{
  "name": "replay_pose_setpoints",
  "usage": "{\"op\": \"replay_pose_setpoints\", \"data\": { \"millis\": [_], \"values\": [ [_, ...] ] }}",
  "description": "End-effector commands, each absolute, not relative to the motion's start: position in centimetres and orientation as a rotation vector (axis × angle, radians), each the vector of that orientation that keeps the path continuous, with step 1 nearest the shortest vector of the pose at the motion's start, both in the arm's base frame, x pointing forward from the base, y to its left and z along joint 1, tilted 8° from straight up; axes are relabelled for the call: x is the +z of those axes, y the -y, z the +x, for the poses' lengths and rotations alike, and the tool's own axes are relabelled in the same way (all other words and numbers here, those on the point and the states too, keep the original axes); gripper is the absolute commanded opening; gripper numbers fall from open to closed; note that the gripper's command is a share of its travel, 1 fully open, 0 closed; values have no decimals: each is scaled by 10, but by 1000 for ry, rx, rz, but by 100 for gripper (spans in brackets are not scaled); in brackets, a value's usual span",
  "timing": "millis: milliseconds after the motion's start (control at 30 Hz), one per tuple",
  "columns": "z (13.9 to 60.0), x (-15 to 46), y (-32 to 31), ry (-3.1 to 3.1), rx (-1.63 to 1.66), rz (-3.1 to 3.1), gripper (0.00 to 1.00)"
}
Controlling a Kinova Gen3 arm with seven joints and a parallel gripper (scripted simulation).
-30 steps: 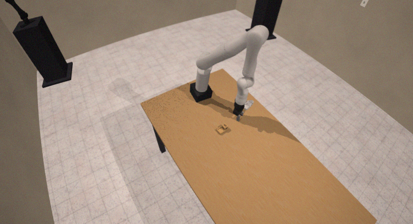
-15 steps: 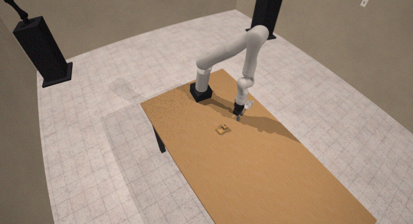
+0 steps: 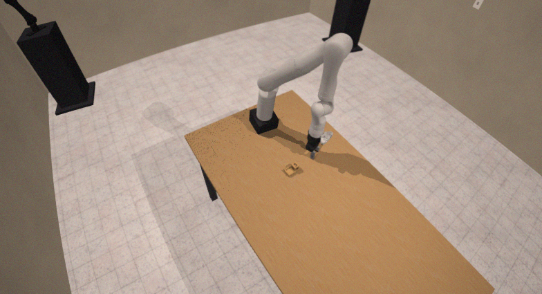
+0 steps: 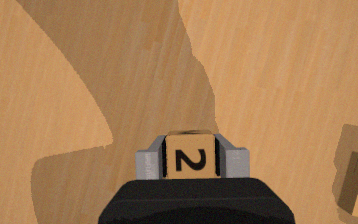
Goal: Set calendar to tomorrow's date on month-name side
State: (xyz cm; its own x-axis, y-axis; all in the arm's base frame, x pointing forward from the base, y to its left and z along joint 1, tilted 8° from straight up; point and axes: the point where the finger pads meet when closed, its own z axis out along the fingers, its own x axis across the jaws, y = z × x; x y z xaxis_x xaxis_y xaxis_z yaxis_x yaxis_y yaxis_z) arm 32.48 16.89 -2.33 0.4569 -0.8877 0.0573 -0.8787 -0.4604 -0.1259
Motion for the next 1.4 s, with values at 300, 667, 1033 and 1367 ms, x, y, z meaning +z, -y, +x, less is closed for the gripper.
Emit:
{"op": "replay_pose_setpoints", "data": {
  "millis": [300, 667, 1033, 1367],
  "values": [
    [327, -23, -169, -1600, -182, -2600, 60],
    [327, -23, -169, -1600, -182, -2600, 66],
    [327, -23, -169, -1600, -182, -2600, 90],
    [327, -23, -169, -1600, -182, -2600, 90]
  ]
}}
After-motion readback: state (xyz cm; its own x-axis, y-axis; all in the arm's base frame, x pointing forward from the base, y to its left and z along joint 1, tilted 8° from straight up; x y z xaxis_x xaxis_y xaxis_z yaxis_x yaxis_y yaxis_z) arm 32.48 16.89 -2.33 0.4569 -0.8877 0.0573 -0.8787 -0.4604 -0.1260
